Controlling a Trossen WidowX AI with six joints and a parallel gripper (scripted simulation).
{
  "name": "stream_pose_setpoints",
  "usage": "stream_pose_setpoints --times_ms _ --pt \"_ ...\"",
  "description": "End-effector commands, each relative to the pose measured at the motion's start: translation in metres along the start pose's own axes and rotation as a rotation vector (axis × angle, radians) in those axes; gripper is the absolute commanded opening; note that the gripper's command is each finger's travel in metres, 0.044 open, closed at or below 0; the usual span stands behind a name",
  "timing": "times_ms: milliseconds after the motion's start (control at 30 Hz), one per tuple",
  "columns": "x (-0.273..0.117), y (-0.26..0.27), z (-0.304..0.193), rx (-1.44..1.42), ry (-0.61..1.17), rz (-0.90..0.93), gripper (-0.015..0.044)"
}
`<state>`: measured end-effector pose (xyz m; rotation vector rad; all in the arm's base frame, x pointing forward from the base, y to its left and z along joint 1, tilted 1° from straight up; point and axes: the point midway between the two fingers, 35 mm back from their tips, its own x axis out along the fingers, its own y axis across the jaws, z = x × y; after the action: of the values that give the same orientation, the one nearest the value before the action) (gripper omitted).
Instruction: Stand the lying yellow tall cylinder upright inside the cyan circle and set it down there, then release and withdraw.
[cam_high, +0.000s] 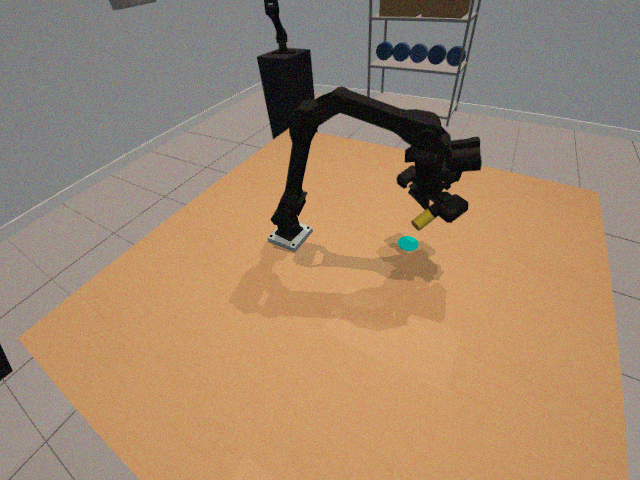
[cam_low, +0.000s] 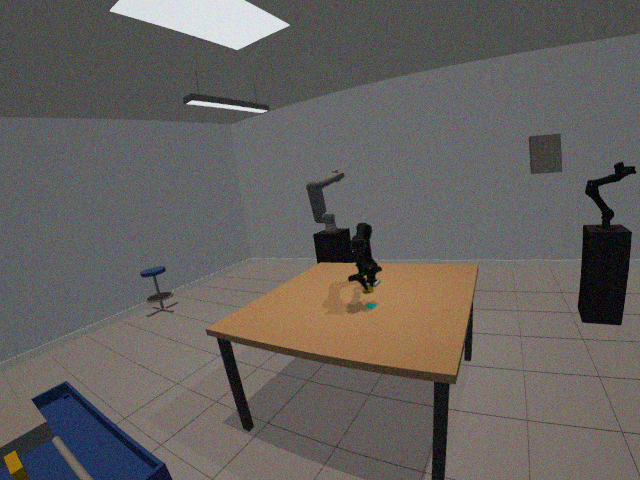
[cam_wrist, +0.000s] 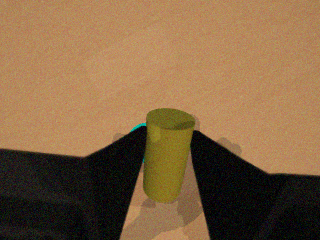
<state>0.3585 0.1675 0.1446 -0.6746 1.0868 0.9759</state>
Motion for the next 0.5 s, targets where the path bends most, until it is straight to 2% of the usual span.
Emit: stream_pose_setpoints --times_ms 0,467 --pt "-0.0014 -0.0012 0.0015 0.013 -0.035 -0.003 0.0105" --pt "0.0045 -0.0086 0.0053 0.047 -0.134 -0.003 0.0105"
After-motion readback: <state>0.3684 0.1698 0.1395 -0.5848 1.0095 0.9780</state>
